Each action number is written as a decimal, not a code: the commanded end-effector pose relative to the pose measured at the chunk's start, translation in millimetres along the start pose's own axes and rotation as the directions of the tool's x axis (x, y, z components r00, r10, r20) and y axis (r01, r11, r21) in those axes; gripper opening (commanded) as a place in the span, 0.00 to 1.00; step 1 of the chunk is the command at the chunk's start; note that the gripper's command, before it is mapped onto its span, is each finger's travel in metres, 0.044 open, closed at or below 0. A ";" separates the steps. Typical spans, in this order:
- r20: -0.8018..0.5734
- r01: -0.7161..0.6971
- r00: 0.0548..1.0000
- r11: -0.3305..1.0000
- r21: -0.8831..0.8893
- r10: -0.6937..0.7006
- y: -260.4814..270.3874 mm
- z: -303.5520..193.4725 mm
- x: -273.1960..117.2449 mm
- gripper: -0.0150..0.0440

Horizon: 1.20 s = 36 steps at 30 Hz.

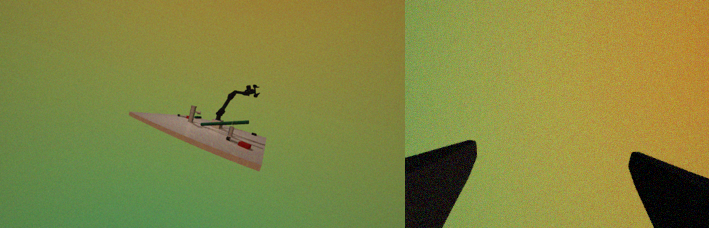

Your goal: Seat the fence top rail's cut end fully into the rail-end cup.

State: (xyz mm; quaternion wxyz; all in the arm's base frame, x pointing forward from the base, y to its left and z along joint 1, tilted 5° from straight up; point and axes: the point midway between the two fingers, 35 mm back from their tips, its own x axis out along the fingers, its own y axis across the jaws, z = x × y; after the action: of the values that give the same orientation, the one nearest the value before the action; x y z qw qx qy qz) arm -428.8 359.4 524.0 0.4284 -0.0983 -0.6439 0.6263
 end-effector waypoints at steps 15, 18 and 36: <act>-0.531 -0.087 0.839 0.992 0.087 0.120 -46.0 -276.9 -94.8 1.00; -0.607 -0.077 0.782 0.989 0.125 0.138 -53.6 -312.5 -123.6 1.00; -0.953 0.260 0.216 0.928 0.267 0.213 -105.9 -451.3 -386.3 1.00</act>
State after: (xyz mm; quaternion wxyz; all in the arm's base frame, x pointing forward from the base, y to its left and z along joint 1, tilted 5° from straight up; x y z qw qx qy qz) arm 111.0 441.5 400.8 0.7208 -0.3804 -0.1710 0.5537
